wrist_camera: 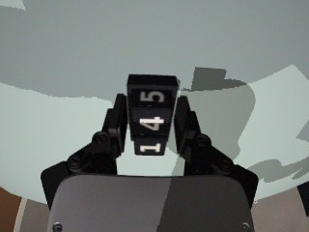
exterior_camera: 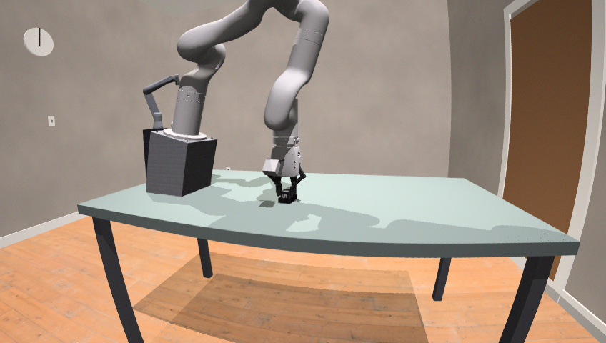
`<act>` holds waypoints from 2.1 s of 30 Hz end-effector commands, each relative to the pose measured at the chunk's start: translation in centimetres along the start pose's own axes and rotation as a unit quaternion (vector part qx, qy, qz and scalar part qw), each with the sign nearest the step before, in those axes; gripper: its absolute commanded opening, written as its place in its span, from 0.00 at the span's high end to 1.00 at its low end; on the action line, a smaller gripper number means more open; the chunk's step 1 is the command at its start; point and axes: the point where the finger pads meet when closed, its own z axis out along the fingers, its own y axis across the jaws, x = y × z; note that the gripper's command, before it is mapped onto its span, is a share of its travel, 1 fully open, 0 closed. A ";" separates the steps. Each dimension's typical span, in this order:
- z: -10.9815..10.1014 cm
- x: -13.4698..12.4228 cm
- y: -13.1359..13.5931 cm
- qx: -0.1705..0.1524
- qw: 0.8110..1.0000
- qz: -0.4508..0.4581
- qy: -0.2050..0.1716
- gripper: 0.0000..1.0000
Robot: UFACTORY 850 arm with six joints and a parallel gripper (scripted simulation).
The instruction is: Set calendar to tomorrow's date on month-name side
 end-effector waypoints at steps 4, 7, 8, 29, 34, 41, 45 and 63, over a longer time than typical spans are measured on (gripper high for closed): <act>0.0 0.0 -0.1 0.001 1.000 0.000 0.000 0.53; 0.0 0.0 -0.1 0.001 1.000 0.000 0.000 0.53; 0.0 0.0 -0.1 0.001 1.000 0.000 0.000 0.53; 0.0 0.0 -0.1 0.001 1.000 0.000 0.000 0.53; 0.0 0.0 -0.1 0.001 1.000 0.000 0.000 0.73; 0.0 0.0 -0.1 0.001 1.000 0.000 0.000 0.73; 0.0 0.0 -0.1 0.001 1.000 0.000 0.000 0.73; 0.0 0.0 -0.1 0.001 1.000 0.000 0.000 0.73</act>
